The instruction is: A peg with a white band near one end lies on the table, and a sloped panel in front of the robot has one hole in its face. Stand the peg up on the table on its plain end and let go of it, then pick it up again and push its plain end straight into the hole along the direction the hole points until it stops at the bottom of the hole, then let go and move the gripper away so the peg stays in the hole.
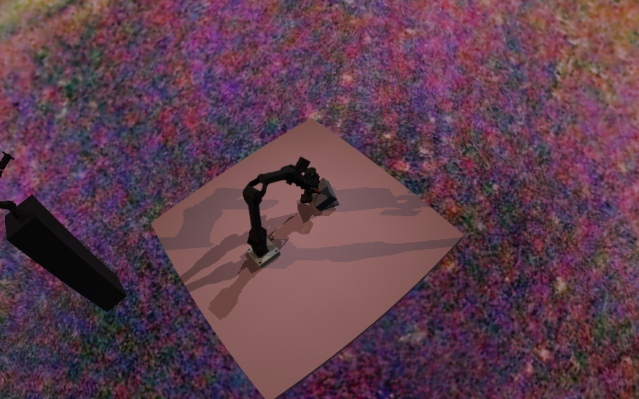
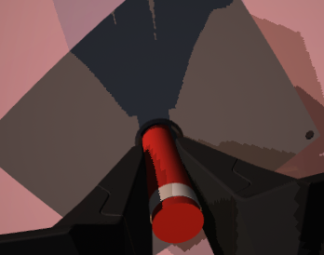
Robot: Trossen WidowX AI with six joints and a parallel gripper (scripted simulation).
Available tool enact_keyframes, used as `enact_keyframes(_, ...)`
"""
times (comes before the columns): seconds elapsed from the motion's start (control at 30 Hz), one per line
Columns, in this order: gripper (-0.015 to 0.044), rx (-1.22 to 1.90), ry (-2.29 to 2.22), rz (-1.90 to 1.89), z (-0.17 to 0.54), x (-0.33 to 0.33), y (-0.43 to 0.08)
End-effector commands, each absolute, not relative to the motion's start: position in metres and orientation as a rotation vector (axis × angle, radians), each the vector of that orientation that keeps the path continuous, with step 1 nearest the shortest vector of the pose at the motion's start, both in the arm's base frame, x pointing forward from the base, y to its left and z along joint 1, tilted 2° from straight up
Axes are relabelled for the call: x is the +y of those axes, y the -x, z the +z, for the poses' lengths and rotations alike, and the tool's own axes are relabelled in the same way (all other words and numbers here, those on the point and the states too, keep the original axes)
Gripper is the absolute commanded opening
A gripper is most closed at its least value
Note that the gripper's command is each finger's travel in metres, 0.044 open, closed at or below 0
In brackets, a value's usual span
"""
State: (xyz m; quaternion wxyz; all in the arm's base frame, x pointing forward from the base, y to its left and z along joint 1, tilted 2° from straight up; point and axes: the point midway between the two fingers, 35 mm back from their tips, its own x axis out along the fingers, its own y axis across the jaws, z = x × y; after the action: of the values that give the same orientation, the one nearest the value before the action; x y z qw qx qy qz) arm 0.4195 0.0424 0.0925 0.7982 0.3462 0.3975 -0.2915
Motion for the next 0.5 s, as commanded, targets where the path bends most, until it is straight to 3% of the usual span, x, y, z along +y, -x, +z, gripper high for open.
enact_keyframes(0.0, 0.0053, 0.853, -0.743, -0.626, 0.0928, 0.0425, -0.4195)
enact_keyframes(0.47, 0.042, 0.854, -0.743, -0.625, 0.0959, 0.0433, -0.4181)
